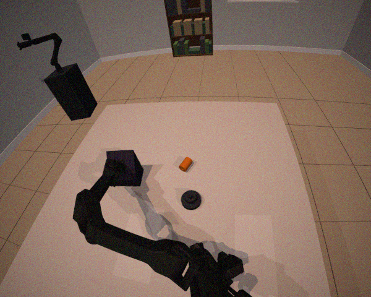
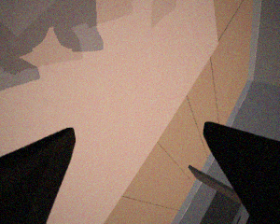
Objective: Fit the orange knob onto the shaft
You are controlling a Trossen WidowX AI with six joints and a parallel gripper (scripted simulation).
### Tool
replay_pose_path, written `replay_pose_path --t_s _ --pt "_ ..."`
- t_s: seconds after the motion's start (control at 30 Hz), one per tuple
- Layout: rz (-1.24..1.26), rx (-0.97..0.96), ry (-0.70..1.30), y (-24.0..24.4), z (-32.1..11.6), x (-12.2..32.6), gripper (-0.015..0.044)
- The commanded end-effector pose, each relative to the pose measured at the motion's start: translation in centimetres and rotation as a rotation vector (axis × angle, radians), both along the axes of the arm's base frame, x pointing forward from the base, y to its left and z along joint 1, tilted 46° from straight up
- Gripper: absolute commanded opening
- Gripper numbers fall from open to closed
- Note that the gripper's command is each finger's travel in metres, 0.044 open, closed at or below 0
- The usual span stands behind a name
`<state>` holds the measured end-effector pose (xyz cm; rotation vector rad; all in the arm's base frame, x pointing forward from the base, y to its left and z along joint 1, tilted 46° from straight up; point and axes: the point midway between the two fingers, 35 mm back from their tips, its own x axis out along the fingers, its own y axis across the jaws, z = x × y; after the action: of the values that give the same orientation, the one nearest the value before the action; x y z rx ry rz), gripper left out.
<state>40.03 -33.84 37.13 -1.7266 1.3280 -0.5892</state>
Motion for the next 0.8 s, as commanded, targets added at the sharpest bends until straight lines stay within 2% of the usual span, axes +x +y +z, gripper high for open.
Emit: replay_pose_path --t_s 0.0,0.2,0.37,0.57,0.77 --pt "0.076 0.140 0.014 4.0 -5.1 3.8 0.0440" --pt "0.130 0.330 0.059 10.5 -12.0 7.3 0.0440" --pt "0.171 0.428 0.218 16.5 -18.0 7.8 0.0440" --pt "0.143 0.564 0.311 24.4 -24.2 7.1 0.0440" --pt "0.052 0.637 0.405 32.2 -29.5 3.8 0.0440"
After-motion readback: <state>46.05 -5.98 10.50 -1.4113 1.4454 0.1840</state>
